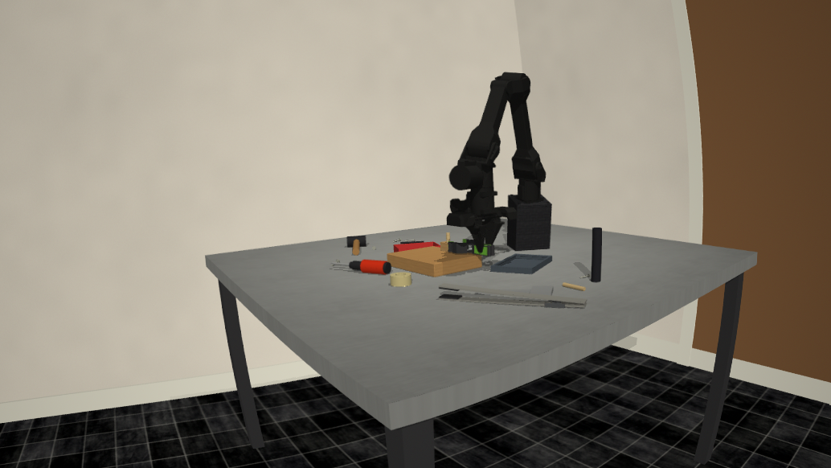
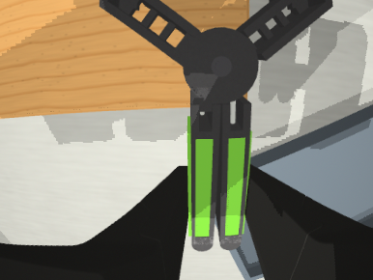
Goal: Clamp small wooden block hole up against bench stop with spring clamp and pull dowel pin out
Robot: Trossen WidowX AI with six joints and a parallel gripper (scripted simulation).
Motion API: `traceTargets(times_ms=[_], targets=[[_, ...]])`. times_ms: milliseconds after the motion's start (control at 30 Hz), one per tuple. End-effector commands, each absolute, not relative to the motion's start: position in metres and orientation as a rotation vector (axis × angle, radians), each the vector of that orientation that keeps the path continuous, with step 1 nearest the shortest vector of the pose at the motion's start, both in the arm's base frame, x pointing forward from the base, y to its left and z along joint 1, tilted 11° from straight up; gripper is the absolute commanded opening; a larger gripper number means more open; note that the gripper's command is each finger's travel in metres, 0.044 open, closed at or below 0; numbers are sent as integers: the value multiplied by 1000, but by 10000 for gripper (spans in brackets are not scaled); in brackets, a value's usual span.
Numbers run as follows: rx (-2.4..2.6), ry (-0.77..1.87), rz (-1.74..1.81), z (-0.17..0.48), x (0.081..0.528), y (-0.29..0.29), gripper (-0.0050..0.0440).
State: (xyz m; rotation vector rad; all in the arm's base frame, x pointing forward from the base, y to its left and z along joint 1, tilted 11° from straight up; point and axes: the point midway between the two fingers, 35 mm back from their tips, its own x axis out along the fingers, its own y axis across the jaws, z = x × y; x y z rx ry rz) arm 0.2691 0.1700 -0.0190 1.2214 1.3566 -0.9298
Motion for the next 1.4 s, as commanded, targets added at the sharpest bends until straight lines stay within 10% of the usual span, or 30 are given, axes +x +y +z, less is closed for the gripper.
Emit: traceTargets(times_ms=[0,1367], targets=[[1221,1359,-926,-19,269,168,0],[1225,1357,-929,-23,276,145,0]])
